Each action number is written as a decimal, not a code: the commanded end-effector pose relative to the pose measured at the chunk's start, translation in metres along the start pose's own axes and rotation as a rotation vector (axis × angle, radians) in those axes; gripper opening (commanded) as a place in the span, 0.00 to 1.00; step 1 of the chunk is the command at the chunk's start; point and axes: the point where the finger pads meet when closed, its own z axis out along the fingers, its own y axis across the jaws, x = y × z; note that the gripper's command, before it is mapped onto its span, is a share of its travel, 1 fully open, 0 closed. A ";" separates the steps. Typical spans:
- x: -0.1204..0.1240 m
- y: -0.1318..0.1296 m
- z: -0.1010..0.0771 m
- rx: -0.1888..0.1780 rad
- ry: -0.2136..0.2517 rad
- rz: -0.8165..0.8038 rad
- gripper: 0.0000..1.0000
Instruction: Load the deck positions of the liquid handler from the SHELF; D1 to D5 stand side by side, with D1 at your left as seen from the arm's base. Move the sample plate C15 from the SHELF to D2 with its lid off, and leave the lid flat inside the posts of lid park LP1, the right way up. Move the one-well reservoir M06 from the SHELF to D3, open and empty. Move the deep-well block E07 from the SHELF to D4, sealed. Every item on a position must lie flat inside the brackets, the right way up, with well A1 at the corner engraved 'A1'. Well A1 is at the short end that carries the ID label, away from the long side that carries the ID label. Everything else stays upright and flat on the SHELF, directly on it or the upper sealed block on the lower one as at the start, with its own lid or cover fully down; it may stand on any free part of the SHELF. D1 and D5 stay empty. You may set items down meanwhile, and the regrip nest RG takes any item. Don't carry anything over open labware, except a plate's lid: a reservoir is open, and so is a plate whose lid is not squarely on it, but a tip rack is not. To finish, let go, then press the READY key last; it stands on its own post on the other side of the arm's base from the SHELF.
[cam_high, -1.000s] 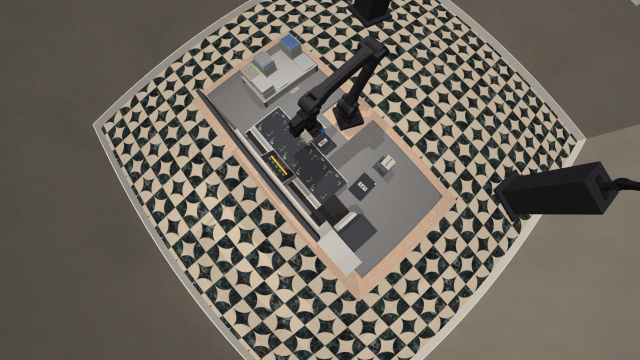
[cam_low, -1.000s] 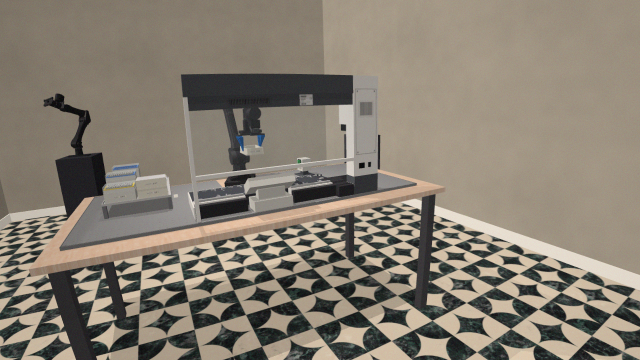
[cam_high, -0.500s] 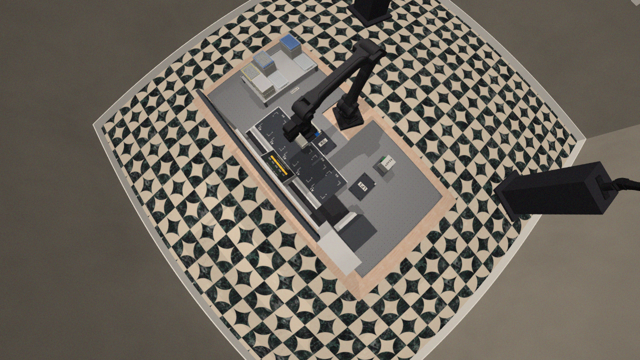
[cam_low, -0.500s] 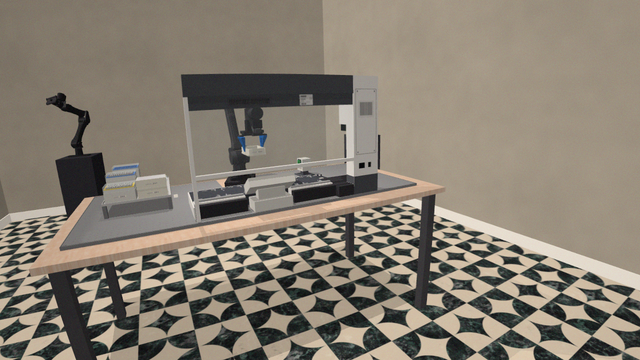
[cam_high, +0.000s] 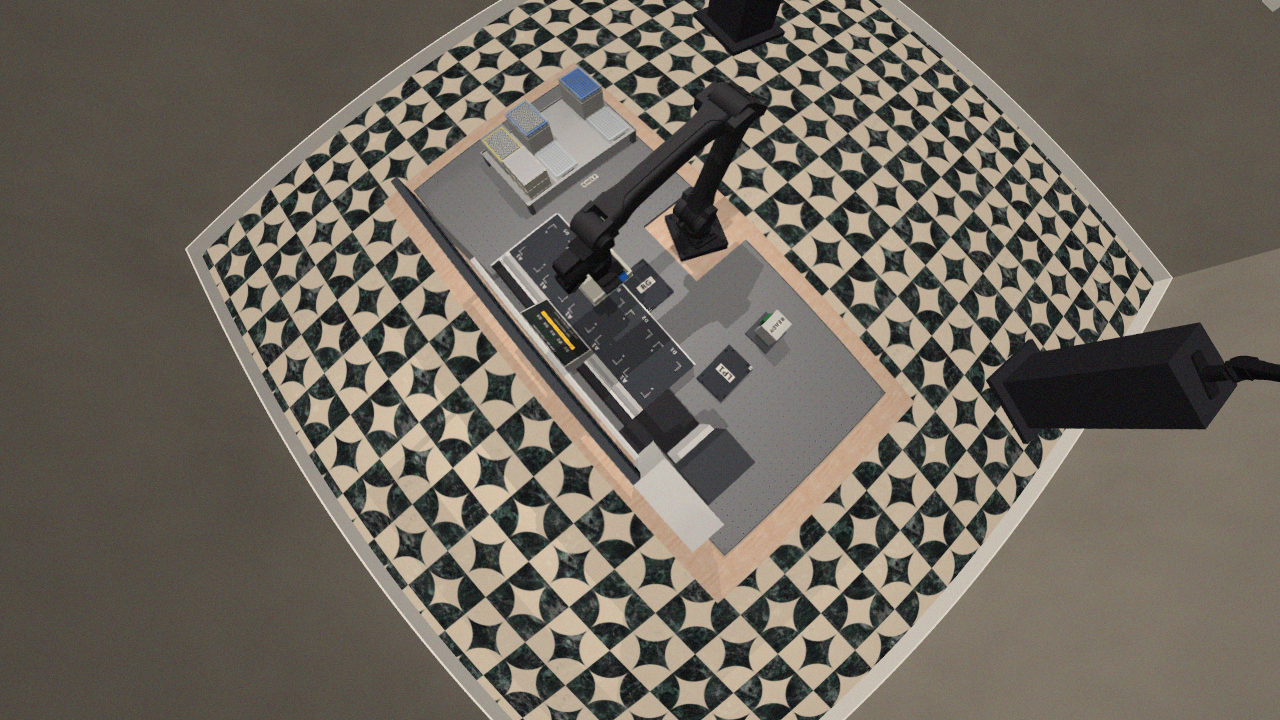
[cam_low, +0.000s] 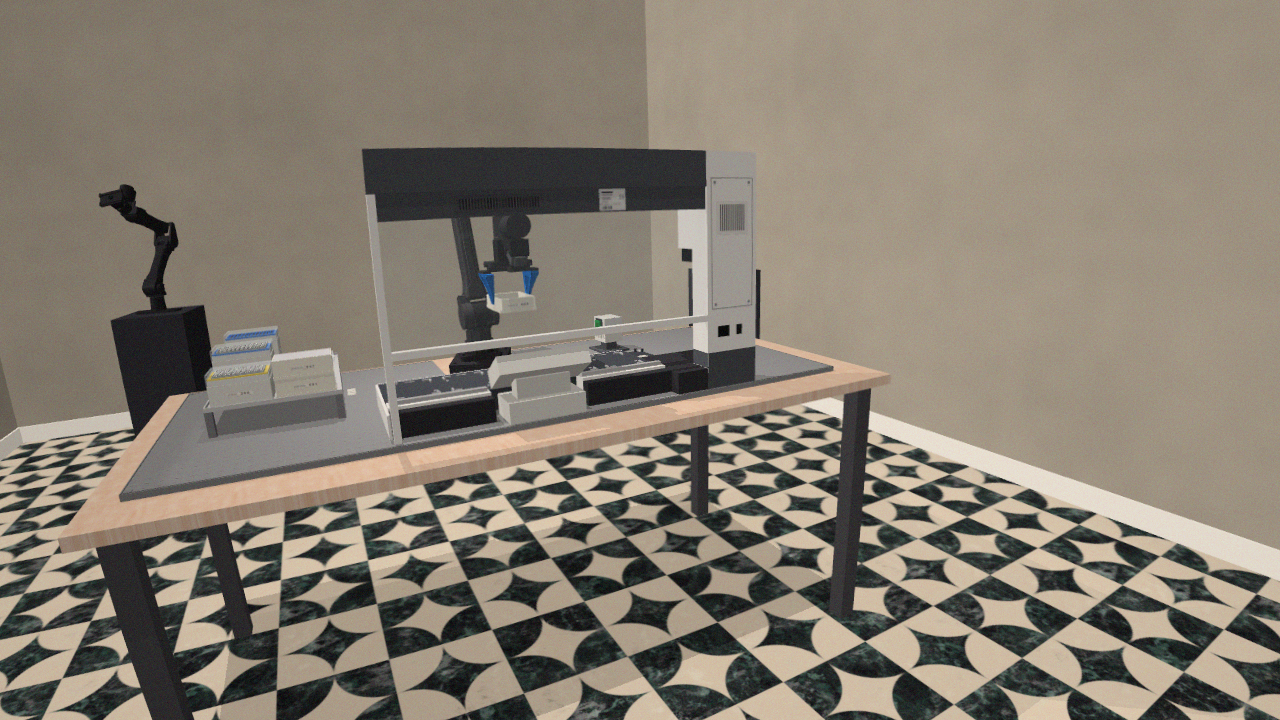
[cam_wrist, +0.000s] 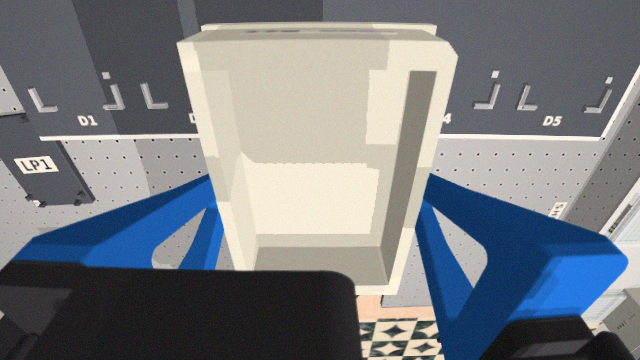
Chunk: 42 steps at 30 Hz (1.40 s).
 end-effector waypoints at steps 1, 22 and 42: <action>-0.018 -0.006 -0.012 0.002 -0.038 0.008 0.00; -0.065 -0.006 -0.019 0.001 -0.056 0.008 0.00; -0.051 -0.006 -0.006 0.002 -0.021 0.008 0.00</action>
